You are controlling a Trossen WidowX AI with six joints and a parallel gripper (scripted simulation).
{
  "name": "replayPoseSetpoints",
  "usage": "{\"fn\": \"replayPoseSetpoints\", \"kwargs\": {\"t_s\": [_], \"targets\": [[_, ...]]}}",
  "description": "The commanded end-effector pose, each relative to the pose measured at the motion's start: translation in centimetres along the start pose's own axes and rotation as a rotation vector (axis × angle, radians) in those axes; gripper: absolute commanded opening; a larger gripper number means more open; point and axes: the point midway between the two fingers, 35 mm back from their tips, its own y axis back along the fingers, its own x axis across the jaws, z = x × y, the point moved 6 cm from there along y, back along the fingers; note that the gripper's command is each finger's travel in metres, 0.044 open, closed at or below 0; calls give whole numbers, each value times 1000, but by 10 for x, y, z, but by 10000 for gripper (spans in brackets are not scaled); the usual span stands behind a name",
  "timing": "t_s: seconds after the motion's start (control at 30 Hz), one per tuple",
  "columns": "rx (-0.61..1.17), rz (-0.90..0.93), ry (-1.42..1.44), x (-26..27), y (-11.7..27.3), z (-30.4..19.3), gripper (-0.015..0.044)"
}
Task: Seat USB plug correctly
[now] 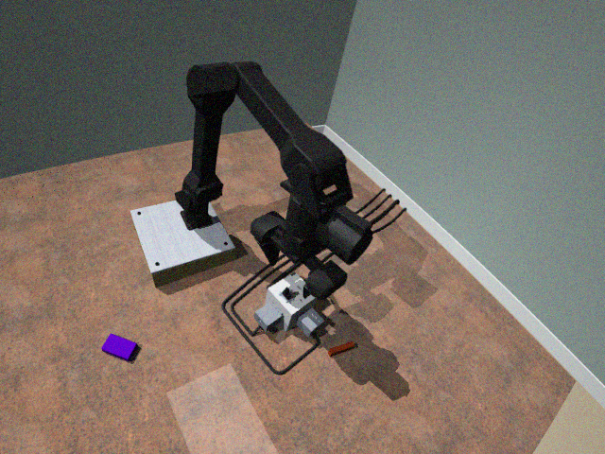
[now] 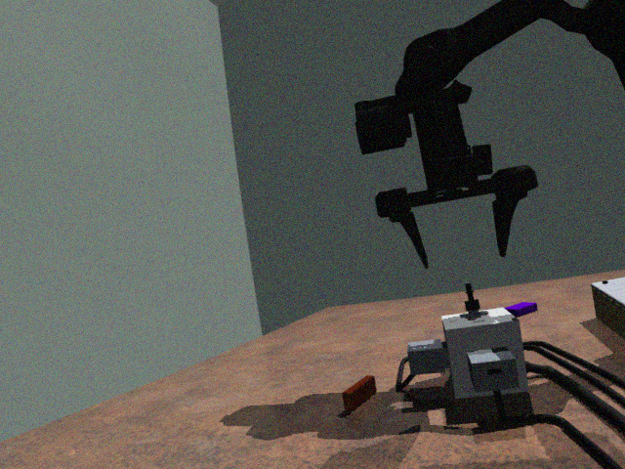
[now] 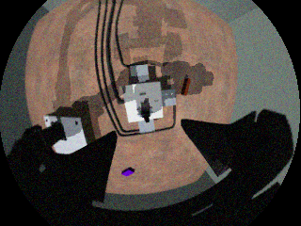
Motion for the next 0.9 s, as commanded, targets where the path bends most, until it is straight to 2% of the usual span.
{"fn": "replayPoseSetpoints", "kwargs": {"t_s": [0.0, 0.87], "targets": [[-3, 14, -17, -1, -3, -1, 440], [-3, 14, -17, -1, -24, -1, 440]]}}
